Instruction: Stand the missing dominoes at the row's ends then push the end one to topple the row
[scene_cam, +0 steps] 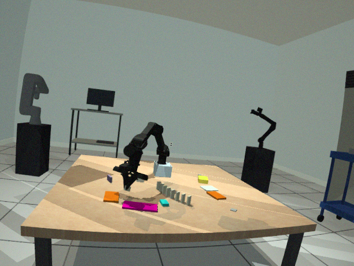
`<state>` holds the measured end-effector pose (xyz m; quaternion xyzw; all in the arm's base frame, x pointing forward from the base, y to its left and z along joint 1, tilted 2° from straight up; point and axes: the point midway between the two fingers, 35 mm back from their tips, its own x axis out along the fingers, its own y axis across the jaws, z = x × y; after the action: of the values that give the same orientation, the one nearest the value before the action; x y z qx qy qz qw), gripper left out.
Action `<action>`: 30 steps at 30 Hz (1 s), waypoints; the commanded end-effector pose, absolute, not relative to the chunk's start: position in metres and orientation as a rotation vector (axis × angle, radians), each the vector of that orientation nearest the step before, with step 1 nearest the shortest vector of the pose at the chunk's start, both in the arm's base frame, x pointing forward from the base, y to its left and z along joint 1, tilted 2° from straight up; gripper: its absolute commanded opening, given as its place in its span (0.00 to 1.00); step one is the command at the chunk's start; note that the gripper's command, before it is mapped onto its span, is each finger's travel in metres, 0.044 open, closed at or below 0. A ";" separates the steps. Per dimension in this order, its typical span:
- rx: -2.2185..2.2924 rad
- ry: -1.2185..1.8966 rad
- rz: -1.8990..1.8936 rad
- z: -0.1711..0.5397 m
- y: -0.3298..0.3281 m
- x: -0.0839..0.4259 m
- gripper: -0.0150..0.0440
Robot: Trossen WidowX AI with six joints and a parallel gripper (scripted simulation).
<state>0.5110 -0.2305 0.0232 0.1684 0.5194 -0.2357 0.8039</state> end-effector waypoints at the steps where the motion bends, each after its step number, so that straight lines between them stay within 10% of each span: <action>1: 0.330 1.062 -0.508 0.023 -0.232 0.517 0.29; 30: 0.180 0.685 -0.515 0.011 -0.238 0.539 0.29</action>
<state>0.5405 -0.2373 0.0118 0.0949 0.3463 -0.2438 0.9009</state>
